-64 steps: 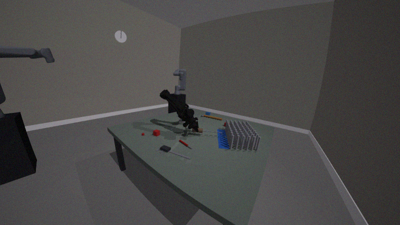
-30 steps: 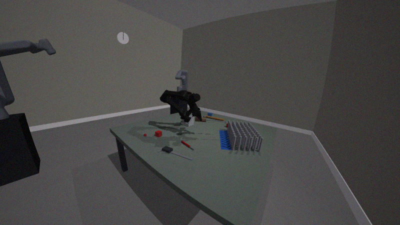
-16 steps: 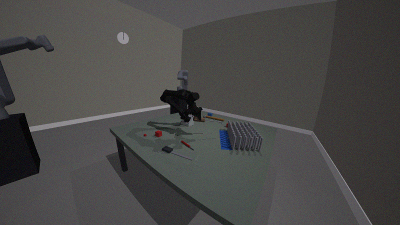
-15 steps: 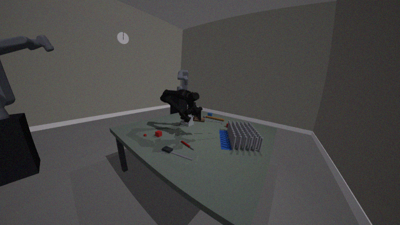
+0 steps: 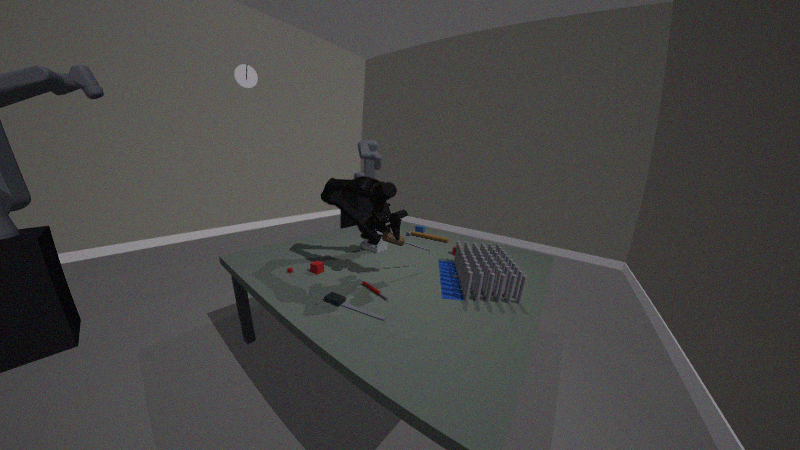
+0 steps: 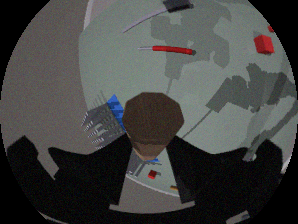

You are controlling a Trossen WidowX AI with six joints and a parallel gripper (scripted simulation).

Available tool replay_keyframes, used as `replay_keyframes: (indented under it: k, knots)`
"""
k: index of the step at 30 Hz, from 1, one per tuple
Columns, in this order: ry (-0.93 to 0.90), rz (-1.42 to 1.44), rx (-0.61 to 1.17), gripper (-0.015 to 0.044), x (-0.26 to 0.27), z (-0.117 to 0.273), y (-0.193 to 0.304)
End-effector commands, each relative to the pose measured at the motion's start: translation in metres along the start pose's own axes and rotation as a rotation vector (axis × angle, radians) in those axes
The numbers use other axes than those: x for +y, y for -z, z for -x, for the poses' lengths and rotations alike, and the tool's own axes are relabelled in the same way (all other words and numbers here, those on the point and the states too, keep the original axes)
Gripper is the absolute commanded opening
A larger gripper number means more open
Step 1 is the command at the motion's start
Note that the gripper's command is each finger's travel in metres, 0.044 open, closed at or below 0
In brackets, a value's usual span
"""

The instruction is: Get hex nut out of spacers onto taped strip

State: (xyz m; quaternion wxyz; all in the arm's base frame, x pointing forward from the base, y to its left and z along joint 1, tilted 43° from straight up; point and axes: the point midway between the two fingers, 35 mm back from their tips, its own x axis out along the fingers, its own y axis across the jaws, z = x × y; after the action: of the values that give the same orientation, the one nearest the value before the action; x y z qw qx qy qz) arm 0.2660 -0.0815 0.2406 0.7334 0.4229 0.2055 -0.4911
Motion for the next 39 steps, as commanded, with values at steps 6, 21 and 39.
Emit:
replay_keyframes:
  k: [6,21,39]
  knots:
    - [0.021,0.277,-0.053,0.0000,0.002,0.007,-0.019]
    - [0.098,0.703,-0.120,0.0000,0.001,0.020,-0.050]
    - [0.242,1.217,-0.155,0.0000,-0.006,0.037,-0.087]
